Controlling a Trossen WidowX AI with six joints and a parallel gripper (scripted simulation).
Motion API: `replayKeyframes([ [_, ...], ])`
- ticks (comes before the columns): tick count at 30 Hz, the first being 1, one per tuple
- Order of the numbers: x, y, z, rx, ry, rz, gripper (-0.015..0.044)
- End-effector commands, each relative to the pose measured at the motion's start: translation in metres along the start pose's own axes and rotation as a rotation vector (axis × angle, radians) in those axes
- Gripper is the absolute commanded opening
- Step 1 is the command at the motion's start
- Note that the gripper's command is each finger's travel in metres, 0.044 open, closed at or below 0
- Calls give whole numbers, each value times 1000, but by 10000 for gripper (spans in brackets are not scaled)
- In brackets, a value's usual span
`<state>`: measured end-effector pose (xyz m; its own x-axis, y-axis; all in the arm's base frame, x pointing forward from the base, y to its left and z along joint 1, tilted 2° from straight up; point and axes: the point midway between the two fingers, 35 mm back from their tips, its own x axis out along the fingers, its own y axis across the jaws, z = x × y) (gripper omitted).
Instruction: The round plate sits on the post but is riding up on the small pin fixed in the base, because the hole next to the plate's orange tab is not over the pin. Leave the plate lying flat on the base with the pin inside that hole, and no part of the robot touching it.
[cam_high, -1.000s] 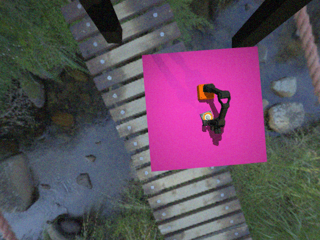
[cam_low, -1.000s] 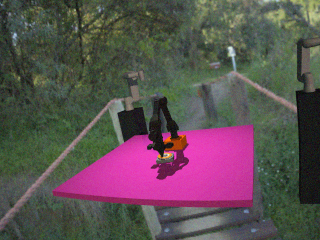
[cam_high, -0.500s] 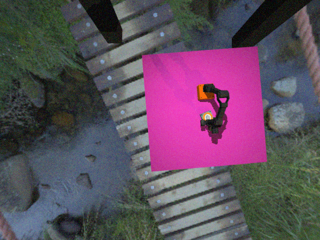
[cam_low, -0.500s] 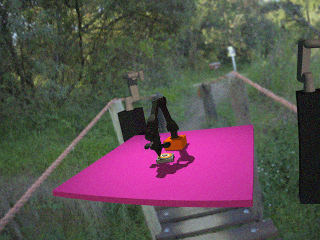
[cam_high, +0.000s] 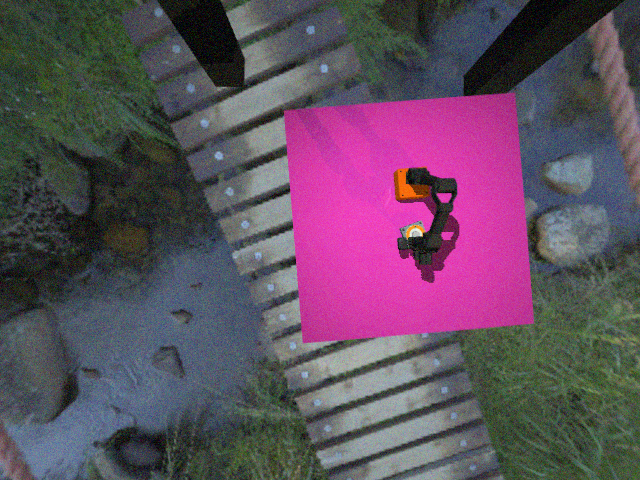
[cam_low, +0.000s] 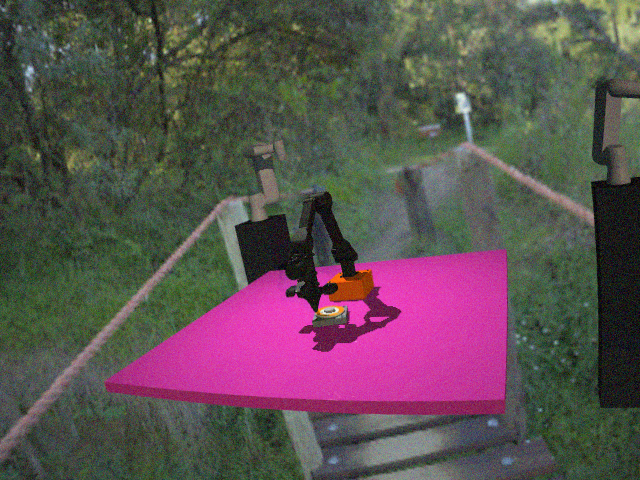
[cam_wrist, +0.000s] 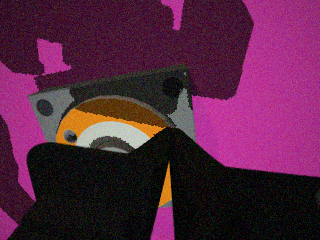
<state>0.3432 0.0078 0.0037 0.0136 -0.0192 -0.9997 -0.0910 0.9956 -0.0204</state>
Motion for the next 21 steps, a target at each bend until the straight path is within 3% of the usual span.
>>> replayKeyframes([
  [1,2,-3,-5,-5,10,-6,0],
  [15,2,-8,-12,-5,10,-6,0],
  [21,-30,-7,-11,-5,10,-6,0],
])
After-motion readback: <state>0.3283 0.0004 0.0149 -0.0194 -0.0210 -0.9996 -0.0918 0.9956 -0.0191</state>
